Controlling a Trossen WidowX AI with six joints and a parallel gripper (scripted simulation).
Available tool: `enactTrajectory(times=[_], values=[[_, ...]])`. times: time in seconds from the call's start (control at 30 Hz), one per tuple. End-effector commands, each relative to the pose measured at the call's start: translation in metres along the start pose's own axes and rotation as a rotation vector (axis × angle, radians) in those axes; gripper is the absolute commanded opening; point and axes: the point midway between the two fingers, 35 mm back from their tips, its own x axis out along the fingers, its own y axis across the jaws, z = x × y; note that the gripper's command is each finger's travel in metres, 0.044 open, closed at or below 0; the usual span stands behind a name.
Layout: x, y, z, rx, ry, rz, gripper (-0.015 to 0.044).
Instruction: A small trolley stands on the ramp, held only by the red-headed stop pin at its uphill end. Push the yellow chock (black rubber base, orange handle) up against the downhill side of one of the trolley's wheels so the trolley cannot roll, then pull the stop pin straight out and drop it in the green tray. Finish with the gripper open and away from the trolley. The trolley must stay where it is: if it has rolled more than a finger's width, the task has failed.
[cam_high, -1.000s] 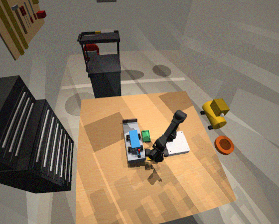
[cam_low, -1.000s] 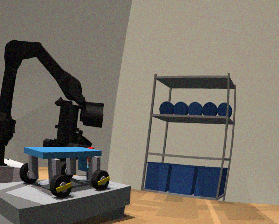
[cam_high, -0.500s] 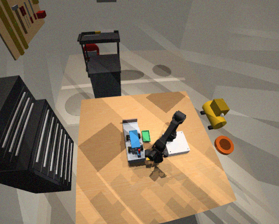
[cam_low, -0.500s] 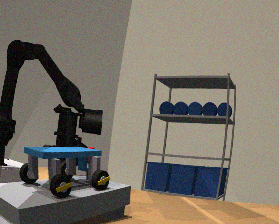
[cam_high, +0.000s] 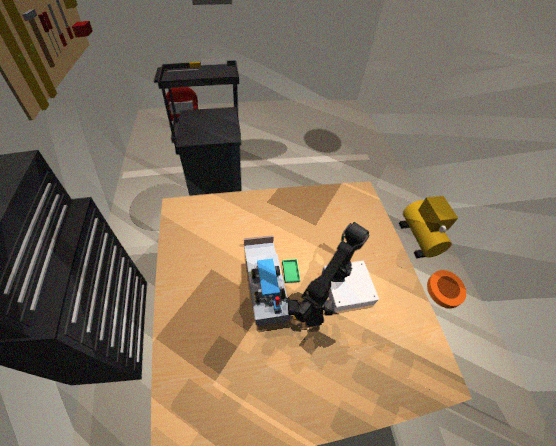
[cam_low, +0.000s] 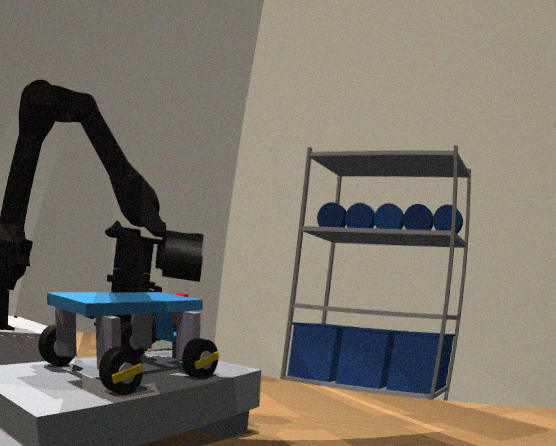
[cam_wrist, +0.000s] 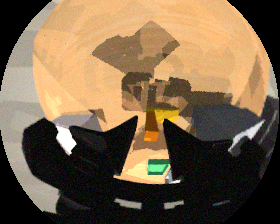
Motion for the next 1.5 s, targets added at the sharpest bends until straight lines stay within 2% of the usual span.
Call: enactTrajectory(times=[0.0, 0.07, 0.23, 0.47, 1.47], values=[[0.007, 0.000, -0.002, -0.003, 0.008, 0.001, 0.0190], [0.007, 0.000, -0.002, -0.003, 0.008, 0.001, 0.0190], [0.004, 0.000, 0.000, 0.000, 0.002, 0.001, 0.0059], [0.003, 0.000, 0.000, 0.000, 0.002, 0.001, 0.0000], [-0.096, 0.004, -0.003, -0.003, 0.008, 0.001, 0.0000]])
